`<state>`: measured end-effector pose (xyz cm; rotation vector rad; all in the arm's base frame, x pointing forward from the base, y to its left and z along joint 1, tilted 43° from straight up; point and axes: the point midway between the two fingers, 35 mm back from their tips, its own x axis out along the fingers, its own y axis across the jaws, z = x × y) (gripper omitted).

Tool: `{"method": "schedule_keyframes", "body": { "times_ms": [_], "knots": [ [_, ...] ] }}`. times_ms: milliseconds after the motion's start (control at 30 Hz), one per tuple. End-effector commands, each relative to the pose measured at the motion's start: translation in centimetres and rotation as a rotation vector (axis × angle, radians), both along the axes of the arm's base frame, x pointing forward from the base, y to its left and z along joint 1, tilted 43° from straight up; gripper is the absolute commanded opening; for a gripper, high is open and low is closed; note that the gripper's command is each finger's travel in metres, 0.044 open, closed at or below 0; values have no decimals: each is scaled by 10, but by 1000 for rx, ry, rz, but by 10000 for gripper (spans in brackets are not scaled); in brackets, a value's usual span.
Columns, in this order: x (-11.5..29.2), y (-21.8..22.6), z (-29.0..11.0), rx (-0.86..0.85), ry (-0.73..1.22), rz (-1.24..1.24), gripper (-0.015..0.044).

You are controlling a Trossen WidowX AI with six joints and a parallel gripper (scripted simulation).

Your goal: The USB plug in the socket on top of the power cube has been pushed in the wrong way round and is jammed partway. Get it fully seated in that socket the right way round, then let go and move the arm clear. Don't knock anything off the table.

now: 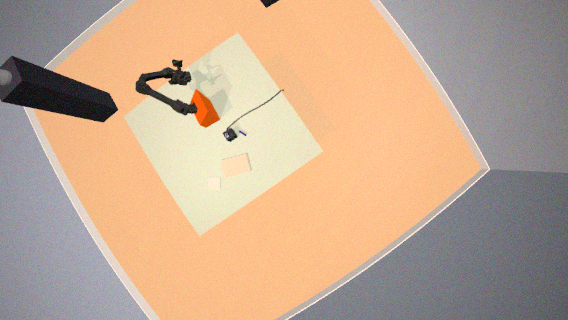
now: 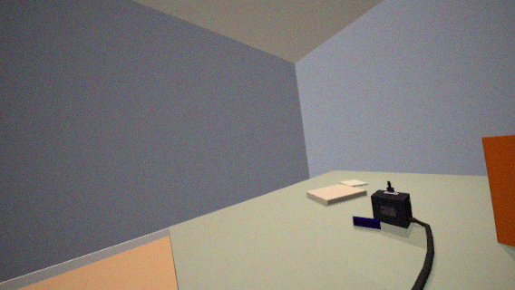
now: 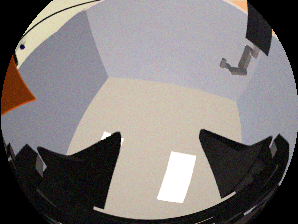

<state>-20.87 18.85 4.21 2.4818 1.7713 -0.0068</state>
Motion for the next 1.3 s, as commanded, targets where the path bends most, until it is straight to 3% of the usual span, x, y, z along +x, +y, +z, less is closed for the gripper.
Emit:
{"method": "schedule_keyframes", "body": {
  "times_ms": [0, 300, 367, 733, 1133, 1267],
  "knots": [
    [1, 0, 0, 2, 15, -9, 426],
    [73, 52, -10, 176, 466, -518, 440],
    [79, 43, -17, 196, 521, -595, 440],
    [204, 80, -32, 852, 967, -1260, 440],
    [317, 55, -44, 1523, 984, -1730, 440],
    [356, 42, -51, 1897, 944, -1812, 440]
  ]
}}
